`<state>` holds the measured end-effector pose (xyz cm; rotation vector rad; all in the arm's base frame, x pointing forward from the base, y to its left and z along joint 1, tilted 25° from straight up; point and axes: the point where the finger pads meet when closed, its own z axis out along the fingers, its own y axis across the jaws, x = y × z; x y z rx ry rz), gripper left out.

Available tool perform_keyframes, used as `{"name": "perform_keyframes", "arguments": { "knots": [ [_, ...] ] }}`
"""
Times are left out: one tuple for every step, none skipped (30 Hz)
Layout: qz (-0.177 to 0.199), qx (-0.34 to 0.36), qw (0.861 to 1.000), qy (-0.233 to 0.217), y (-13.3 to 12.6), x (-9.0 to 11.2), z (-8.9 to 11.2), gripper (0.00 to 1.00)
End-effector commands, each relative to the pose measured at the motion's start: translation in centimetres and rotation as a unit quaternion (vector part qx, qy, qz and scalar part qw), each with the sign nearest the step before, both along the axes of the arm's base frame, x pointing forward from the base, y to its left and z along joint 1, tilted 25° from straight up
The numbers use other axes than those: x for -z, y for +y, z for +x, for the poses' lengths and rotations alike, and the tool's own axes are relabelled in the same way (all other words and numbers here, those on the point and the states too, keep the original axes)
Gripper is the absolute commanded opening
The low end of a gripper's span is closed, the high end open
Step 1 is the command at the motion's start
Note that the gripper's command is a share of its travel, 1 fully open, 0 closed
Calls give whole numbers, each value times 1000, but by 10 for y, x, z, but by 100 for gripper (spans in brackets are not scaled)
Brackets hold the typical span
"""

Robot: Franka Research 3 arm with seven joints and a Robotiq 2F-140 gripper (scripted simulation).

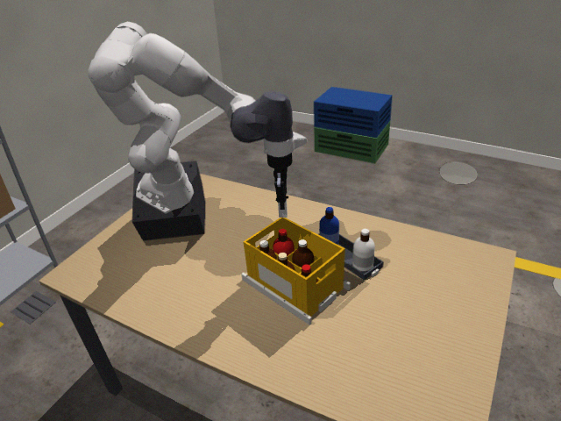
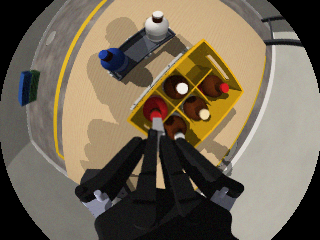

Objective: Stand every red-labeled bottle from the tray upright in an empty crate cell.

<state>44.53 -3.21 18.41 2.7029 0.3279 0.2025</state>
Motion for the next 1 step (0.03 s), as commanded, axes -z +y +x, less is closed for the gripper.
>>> {"name": "perform_keyframes", "arguments": {
  "knots": [
    [1, 0, 1000, 0, 1, -1, 0, 0]
  ]
}}
